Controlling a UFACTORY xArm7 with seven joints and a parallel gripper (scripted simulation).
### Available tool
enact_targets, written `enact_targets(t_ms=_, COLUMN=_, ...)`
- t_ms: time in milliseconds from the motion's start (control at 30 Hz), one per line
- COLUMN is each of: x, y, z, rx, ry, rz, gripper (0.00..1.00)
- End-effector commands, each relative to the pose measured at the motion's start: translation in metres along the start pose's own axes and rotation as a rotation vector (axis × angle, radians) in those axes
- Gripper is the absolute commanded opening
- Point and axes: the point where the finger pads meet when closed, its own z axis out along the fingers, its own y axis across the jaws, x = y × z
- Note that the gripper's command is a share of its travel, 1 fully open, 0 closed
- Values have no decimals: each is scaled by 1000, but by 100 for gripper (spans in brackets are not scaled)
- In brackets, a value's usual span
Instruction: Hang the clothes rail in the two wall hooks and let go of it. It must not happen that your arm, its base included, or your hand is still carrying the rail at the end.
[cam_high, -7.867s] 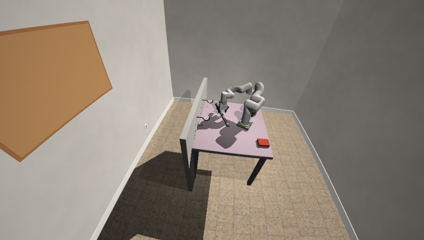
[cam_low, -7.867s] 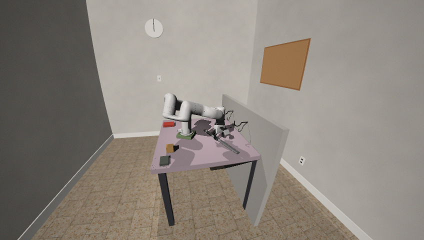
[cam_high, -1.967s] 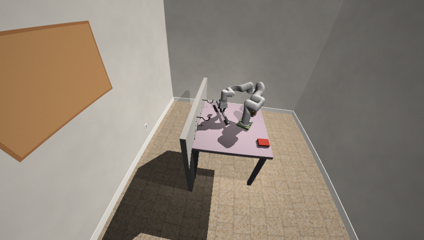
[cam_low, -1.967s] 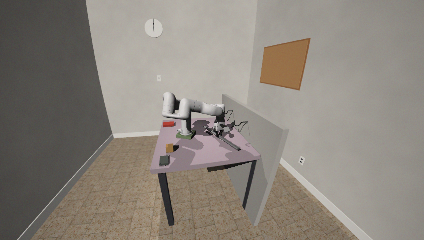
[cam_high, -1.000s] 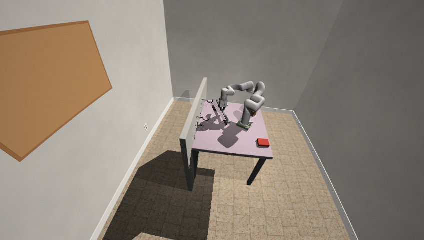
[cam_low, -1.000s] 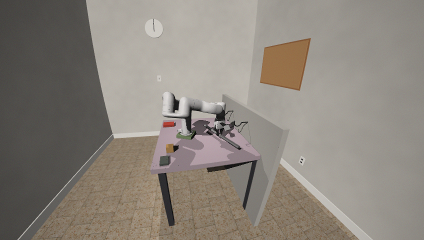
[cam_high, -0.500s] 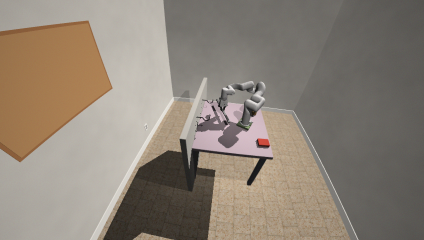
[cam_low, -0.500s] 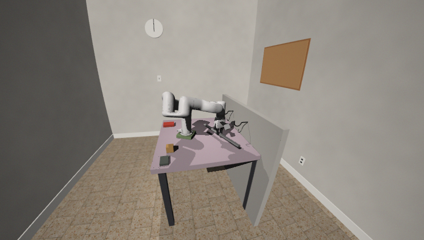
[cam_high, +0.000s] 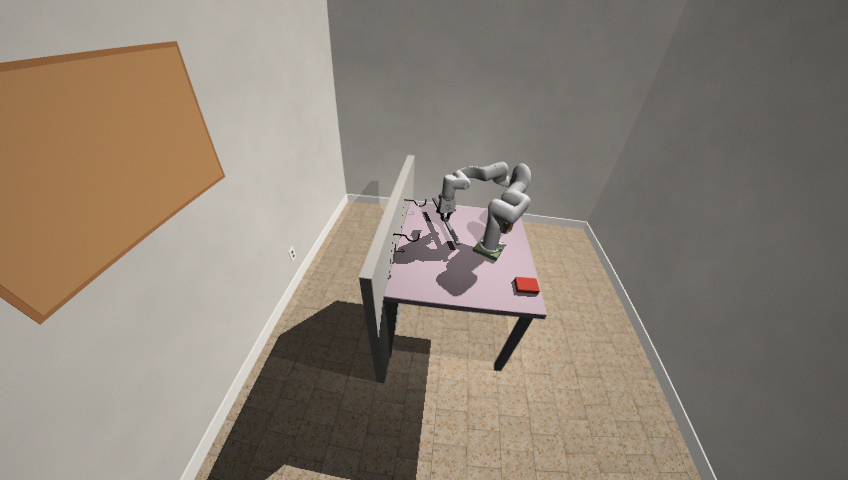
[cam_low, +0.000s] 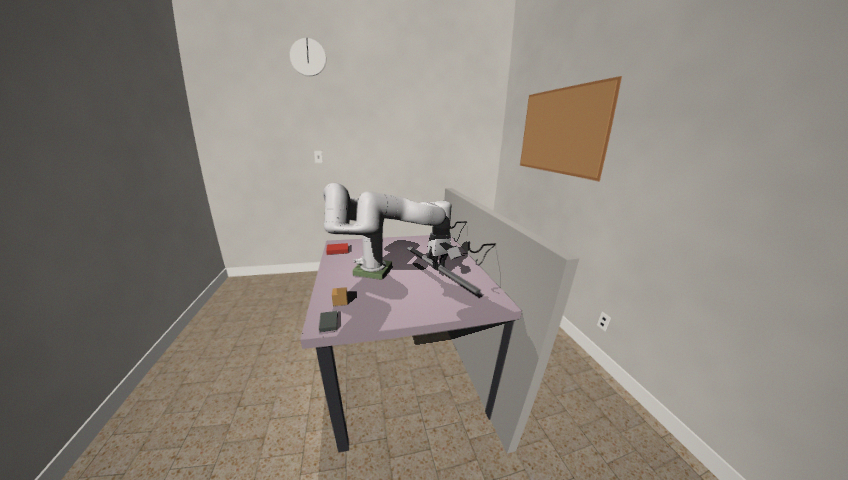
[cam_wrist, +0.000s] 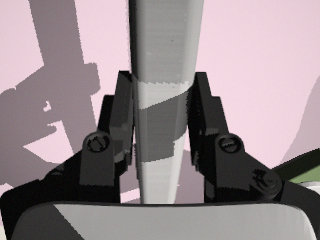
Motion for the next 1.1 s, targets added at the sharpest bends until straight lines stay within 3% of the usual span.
enact_targets(t_ms=0, x=1, y=-1, z=-4, rx=2, ry=3, rz=0, gripper=0)
enact_targets(t_ms=1067, x=1, y=-1, z=-52, rx=2, ry=3, rz=0, gripper=0)
